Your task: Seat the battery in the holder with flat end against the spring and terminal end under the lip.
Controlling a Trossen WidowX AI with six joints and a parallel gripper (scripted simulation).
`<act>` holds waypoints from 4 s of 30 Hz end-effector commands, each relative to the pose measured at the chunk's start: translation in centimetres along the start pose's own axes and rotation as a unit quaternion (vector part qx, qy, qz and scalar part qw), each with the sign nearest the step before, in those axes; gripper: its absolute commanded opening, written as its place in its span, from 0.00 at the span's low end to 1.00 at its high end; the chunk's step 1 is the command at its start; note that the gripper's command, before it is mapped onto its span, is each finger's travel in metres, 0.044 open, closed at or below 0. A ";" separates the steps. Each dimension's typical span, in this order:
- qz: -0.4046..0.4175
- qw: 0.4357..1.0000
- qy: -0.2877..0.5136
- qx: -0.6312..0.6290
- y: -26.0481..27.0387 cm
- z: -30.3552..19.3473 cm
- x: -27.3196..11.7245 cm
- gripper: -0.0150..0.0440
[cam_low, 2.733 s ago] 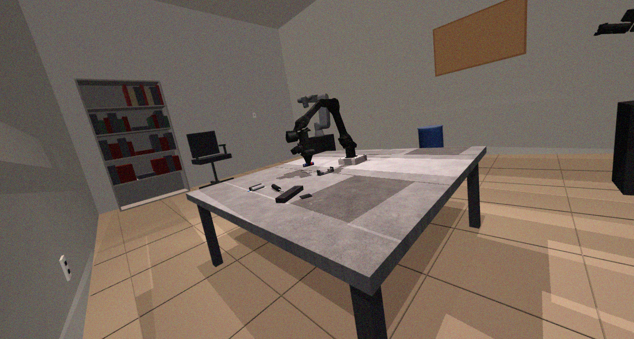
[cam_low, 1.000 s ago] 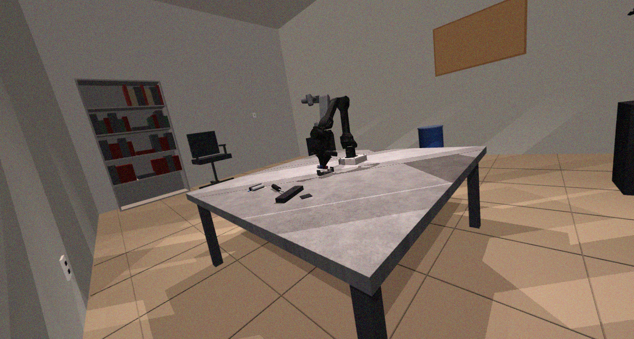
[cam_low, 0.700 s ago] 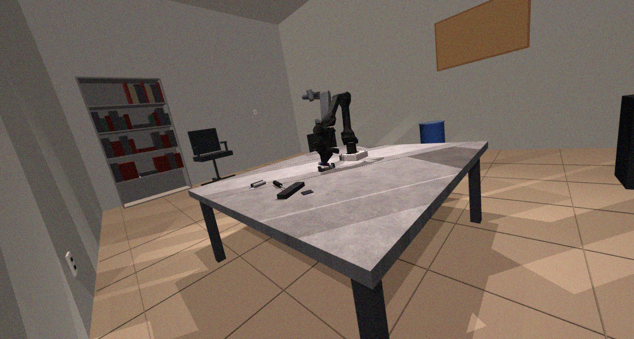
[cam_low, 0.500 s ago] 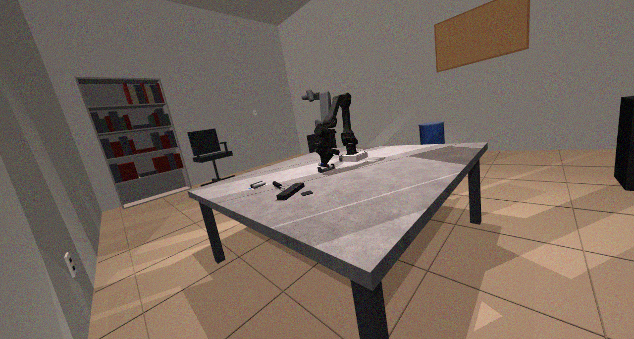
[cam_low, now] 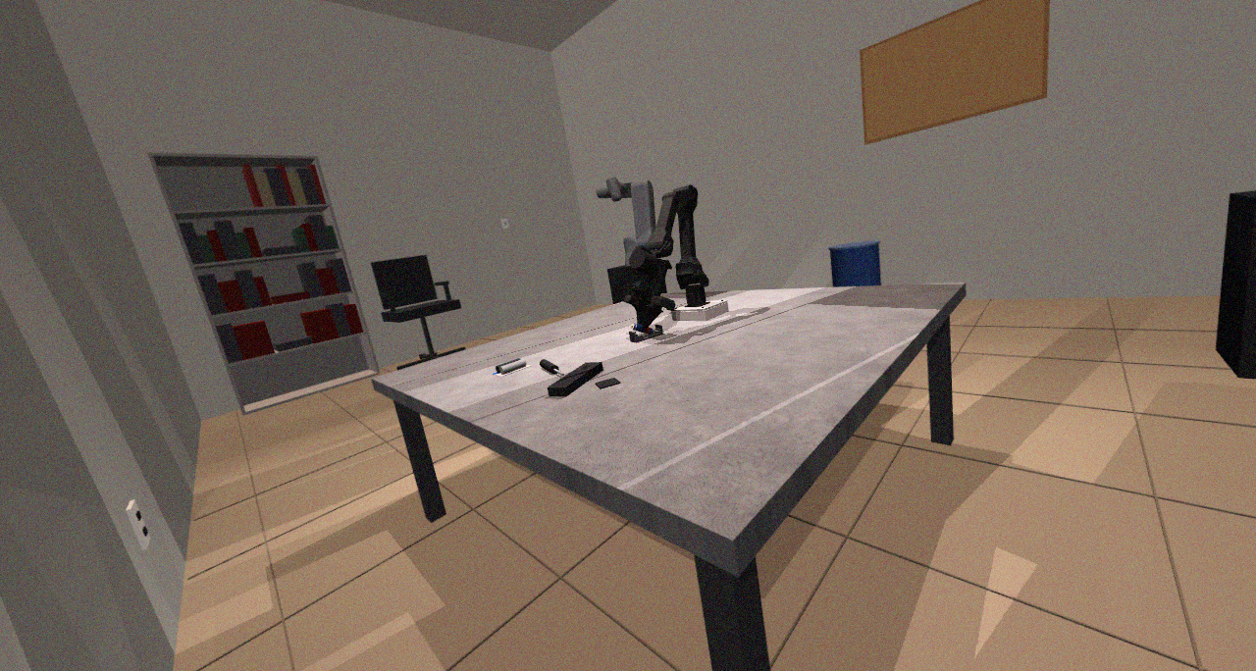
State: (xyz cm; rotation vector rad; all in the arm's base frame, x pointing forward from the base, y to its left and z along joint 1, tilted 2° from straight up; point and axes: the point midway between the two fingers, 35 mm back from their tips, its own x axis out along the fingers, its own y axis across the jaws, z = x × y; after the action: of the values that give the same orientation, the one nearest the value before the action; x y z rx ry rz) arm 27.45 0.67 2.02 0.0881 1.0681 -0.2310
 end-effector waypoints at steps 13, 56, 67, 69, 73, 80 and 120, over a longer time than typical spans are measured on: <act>-0.003 1.000 -0.017 0.004 0.0 -1.0 -0.4 0.36; -0.010 0.998 0.059 -0.004 0.1 -1.8 -0.3 0.36; -0.012 0.996 0.094 -0.006 0.1 -1.6 -0.1 0.36; -0.012 0.995 0.100 -0.006 0.1 -1.6 0.0 0.36; -0.013 0.994 0.113 -0.007 0.1 -1.5 0.0 0.36; -0.013 0.991 0.135 -0.007 0.1 -1.4 0.2 0.36; -0.015 0.966 0.258 -0.004 0.0 -1.0 0.9 0.36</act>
State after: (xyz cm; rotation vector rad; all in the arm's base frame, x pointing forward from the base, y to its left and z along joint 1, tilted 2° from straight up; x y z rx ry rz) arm 27.48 0.71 1.17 0.1299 1.5463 -0.2422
